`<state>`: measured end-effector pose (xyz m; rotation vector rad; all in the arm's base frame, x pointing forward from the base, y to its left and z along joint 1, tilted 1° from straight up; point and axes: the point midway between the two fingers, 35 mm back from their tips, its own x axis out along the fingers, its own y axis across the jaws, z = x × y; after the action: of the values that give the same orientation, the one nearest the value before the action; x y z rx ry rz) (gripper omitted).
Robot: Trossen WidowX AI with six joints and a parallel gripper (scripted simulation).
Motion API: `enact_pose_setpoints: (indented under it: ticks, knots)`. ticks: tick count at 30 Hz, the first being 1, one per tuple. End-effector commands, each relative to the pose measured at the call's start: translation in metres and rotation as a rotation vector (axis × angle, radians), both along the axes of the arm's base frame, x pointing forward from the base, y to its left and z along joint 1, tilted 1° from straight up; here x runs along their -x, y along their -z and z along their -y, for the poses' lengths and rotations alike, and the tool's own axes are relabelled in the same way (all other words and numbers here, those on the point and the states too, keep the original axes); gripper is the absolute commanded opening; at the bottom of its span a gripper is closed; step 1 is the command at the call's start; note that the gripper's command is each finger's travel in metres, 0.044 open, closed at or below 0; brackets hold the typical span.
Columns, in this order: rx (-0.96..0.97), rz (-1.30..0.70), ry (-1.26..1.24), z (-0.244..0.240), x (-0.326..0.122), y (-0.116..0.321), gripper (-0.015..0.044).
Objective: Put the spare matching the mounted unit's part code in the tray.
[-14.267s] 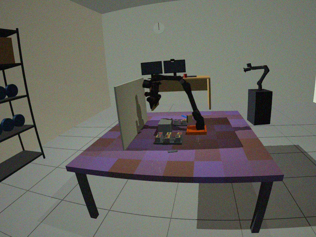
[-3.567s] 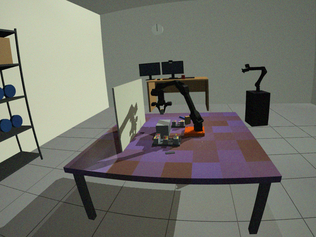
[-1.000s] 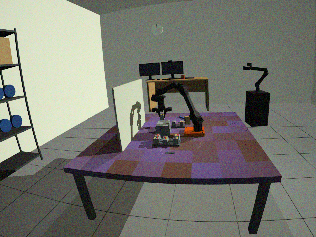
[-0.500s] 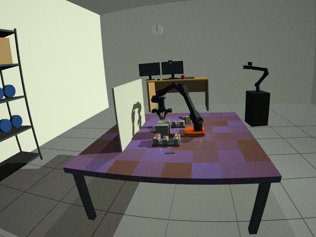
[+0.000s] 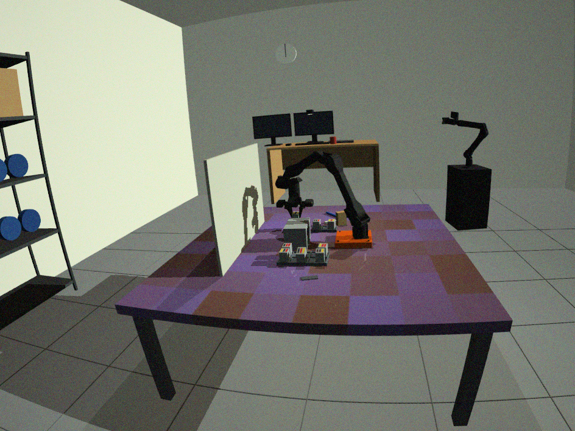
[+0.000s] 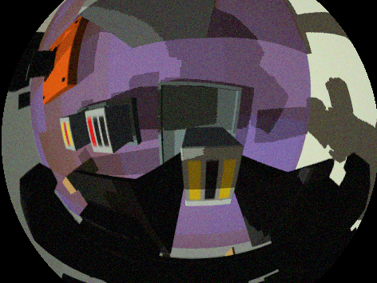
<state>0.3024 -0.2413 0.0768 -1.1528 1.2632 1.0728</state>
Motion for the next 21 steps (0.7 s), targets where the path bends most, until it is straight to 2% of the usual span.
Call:
enact_pose_setpoints:
  ticks: [1, 21]
  knots:
    - [-0.007, -0.001, -0.005, -0.002, 0.001, 0.004, 0.0]
    - [-0.007, -0.001, -0.005, -0.003, 0.003, 0.018, 0.0]
